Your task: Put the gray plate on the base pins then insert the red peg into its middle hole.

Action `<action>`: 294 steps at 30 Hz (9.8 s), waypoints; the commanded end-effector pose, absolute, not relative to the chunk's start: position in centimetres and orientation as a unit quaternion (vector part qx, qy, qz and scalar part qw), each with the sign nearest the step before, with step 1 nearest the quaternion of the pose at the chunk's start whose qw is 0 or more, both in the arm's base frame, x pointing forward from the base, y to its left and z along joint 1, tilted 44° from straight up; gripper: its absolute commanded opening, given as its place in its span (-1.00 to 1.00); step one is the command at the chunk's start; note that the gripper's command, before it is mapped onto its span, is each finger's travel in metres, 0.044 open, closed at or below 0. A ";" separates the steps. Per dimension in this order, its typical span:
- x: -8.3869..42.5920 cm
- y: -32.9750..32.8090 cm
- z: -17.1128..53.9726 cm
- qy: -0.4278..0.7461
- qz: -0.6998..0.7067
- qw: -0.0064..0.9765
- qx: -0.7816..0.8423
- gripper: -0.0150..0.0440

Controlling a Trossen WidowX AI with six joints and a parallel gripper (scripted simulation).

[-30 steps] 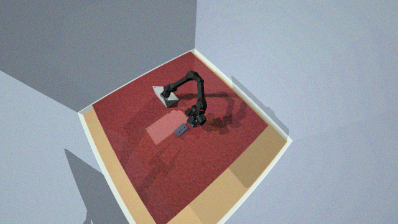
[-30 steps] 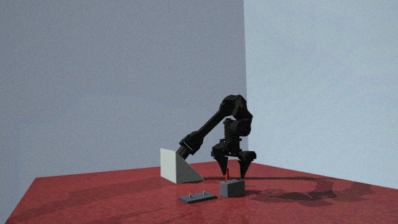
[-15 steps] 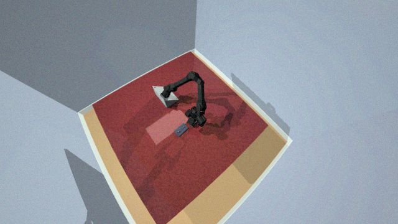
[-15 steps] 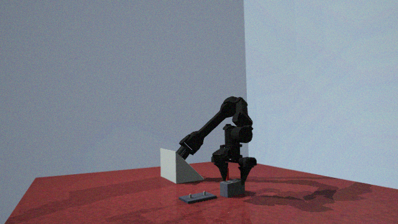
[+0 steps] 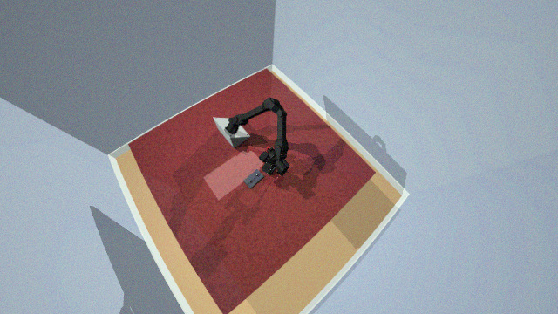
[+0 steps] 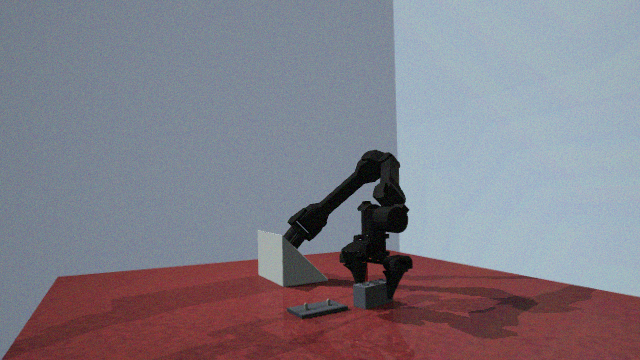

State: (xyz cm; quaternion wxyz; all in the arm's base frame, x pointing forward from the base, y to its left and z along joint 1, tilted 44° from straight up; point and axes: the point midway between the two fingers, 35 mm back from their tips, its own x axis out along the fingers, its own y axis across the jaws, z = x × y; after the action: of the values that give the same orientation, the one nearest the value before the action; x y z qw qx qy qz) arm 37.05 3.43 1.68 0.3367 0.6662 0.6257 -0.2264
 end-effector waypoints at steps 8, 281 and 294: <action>36.8 4.3 0.7 0.627 -0.228 0.331 0.667 0.73; 25.2 3.0 11.4 0.655 -0.140 0.420 0.613 1.00; 25.5 4.3 9.8 0.654 -0.140 0.420 0.613 1.00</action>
State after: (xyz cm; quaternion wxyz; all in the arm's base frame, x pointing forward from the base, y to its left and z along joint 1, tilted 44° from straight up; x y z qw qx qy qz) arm 25.57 3.85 10.34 0.4246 0.6113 0.6533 -0.1387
